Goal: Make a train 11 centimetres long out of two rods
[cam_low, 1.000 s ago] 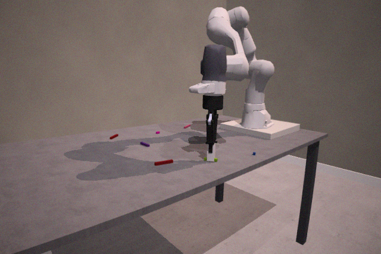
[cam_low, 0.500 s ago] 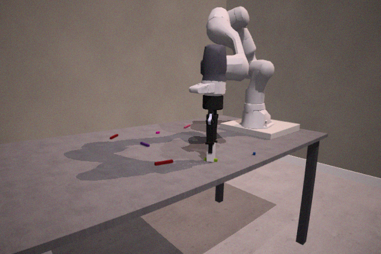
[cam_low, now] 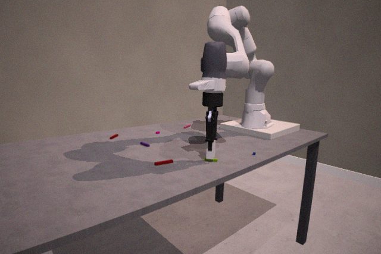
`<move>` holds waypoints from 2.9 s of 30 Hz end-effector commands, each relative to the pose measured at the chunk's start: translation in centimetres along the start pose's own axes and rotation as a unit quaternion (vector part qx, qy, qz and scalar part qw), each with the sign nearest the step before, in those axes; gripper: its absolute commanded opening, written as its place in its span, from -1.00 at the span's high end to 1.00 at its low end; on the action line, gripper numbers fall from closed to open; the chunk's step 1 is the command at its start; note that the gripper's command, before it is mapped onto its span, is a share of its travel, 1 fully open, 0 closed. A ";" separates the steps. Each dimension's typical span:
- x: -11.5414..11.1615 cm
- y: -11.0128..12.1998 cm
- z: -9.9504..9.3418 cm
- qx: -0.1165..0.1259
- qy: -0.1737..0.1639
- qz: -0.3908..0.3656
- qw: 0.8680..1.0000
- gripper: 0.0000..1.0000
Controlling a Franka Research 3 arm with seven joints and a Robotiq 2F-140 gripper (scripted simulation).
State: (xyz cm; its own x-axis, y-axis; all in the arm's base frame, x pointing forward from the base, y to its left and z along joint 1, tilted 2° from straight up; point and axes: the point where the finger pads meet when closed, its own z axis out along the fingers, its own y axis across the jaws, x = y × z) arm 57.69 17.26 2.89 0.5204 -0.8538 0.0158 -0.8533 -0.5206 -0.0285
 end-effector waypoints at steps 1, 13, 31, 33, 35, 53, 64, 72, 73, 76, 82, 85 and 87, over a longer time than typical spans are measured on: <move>-0.1 0.1 -0.6 -0.002 -0.001 -0.002 1.000 0.54; 0.0 0.1 -6.7 -0.002 -0.001 -0.002 1.000 0.54; 0.0 0.1 -7.9 -0.002 -0.001 -0.002 1.000 -1.00; 0.0 0.1 -7.9 -0.002 -0.001 -0.002 1.000 -1.00; 0.0 0.1 -7.9 -0.002 -0.001 -0.002 1.000 -1.00; 10.2 1.4 -7.0 -0.005 -0.004 0.080 0.997 -1.00; 22.3 5.4 -6.2 -0.004 -0.004 0.173 0.985 -1.00; 30.3 9.5 -5.7 -0.003 -0.001 0.234 0.972 -1.00; 31.2 10.1 -5.6 -0.002 -0.001 0.241 0.971 -1.00; 32.6 11.0 -5.5 -0.002 0.000 0.252 0.968 -1.00; 32.6 11.0 -5.5 -0.002 0.000 0.252 0.968 0.54; 32.6 11.0 -5.5 -0.002 0.000 0.252 0.968 0.54; 32.6 11.0 -5.5 -0.002 0.000 0.252 0.968 0.54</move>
State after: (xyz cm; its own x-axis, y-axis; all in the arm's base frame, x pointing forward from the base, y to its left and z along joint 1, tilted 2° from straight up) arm 65.08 -16.57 8.66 0.0241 -0.9997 0.0008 -0.9992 -0.0241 -0.0313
